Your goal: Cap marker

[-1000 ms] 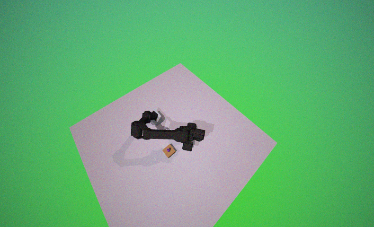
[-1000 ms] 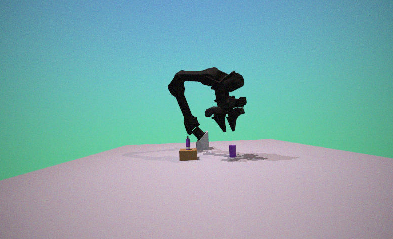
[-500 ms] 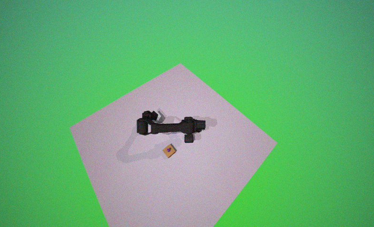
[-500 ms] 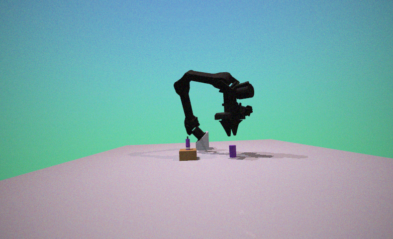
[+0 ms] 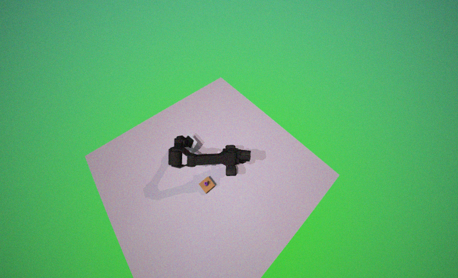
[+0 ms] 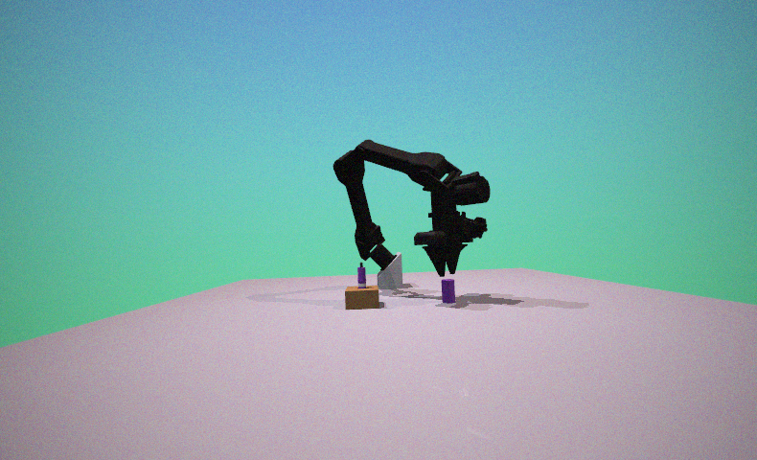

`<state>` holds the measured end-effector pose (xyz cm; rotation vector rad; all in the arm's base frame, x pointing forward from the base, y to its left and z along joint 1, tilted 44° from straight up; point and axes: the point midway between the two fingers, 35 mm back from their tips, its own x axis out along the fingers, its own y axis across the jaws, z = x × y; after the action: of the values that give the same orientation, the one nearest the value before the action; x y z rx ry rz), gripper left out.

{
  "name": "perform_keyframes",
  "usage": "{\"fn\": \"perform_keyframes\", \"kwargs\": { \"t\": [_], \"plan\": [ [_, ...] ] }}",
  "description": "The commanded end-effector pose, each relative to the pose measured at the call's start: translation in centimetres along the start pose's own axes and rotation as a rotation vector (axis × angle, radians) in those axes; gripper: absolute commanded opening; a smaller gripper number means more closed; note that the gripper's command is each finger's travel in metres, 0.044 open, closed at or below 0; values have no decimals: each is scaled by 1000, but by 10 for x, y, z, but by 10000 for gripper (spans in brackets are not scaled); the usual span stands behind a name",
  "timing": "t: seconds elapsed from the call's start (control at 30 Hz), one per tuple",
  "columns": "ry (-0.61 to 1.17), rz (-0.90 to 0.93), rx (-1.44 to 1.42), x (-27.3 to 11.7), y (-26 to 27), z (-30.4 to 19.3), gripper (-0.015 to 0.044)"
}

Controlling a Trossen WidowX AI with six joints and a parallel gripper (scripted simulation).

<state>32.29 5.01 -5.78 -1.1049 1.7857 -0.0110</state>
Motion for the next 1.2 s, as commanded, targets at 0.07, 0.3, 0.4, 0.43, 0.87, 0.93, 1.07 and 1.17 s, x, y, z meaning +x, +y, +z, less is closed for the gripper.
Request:
{"fn": "perform_keyframes", "kwargs": {
  "t": [0.07, 0.3, 0.4, 0.43, 0.87, 0.93, 1.07, 1.17],
  "plan": [
    [2, -5, -4, 10, -1, 0, 250],
    [2, -6, -4, 22, -1, 0, 250],
    [2, -6, -3, 26, -1, 0, 250],
    [2, -6, -3, 28, -1, 0, 250],
    [3, -7, -3, 47, -1, -1, 250],
    [3, -7, -3, 48, -1, -1, 224],
    [3, -7, -3, 48, -1, -1, 138],
    [3, -7, -3, 48, -1, -1, 118]
  ]
}}
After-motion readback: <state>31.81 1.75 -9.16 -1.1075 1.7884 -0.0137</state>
